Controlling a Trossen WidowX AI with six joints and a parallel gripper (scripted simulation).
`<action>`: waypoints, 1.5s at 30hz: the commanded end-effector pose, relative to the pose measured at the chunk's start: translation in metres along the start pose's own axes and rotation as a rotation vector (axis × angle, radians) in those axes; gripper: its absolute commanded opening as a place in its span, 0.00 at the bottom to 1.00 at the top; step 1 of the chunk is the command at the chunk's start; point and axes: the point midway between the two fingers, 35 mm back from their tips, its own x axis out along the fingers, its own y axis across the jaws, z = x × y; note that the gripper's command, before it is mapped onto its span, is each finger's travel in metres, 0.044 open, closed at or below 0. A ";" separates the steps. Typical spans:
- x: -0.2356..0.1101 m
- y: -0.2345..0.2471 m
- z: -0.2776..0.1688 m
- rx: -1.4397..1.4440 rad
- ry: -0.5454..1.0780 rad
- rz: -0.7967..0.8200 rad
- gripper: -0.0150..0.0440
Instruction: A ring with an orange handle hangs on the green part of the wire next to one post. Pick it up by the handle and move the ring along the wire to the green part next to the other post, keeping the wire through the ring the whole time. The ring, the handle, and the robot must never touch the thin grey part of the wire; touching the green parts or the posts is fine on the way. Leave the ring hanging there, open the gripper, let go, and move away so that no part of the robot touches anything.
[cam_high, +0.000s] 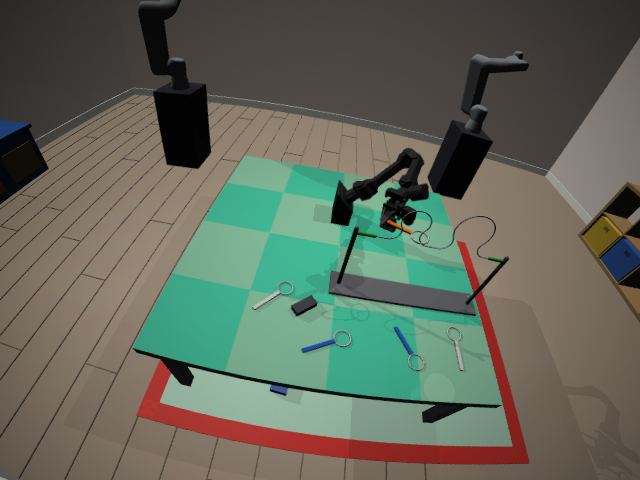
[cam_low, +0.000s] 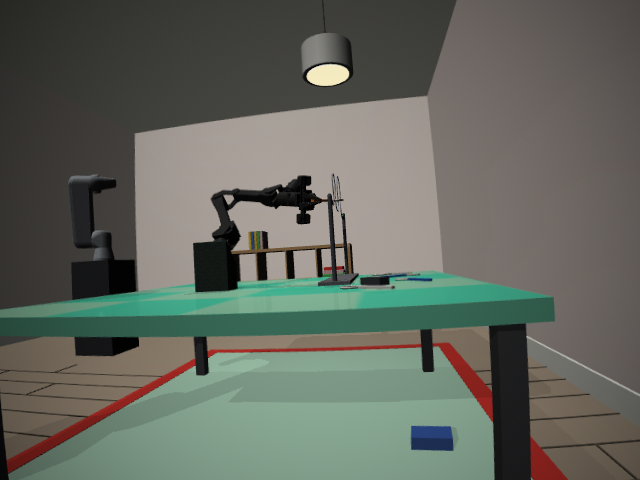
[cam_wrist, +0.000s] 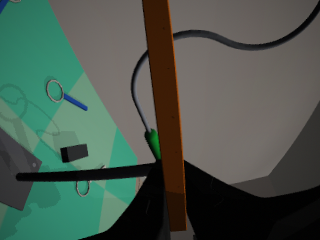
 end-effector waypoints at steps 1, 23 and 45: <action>-0.002 -0.014 0.000 -0.072 0.012 -0.044 0.00; -0.020 -0.075 0.018 -0.403 0.054 -0.224 0.00; -0.020 -0.072 0.020 -0.230 0.033 -0.130 0.00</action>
